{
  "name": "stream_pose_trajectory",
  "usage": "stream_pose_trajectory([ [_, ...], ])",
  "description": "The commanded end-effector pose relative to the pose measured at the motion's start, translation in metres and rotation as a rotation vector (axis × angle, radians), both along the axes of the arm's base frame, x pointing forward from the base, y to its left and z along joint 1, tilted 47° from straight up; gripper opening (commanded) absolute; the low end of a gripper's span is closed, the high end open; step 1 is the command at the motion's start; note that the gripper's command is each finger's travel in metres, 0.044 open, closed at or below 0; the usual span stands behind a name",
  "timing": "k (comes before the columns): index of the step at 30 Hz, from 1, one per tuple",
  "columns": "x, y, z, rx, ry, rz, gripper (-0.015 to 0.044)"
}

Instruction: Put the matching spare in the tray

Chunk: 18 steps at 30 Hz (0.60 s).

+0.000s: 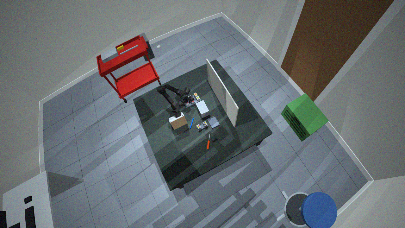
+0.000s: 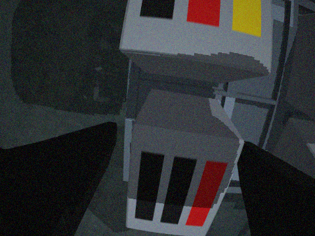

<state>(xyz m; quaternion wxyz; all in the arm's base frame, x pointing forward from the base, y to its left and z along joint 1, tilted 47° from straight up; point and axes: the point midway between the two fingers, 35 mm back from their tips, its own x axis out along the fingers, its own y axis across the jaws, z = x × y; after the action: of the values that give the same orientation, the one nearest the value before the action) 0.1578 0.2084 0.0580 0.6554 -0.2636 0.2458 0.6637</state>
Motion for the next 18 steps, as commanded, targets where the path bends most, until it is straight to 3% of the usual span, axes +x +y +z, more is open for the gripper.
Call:
stream_pose_trajectory([
  [1, -0.0005, 0.0006, -0.0034, -0.007, 0.007, -0.004, 0.0300],
  [12, -0.0005, 0.0006, -0.0034, -0.007, 0.007, -0.004, 0.0300],
  [18, -0.0009, 0.0009, -0.0022, -0.002, 0.005, 0.000, 0.0142],
])
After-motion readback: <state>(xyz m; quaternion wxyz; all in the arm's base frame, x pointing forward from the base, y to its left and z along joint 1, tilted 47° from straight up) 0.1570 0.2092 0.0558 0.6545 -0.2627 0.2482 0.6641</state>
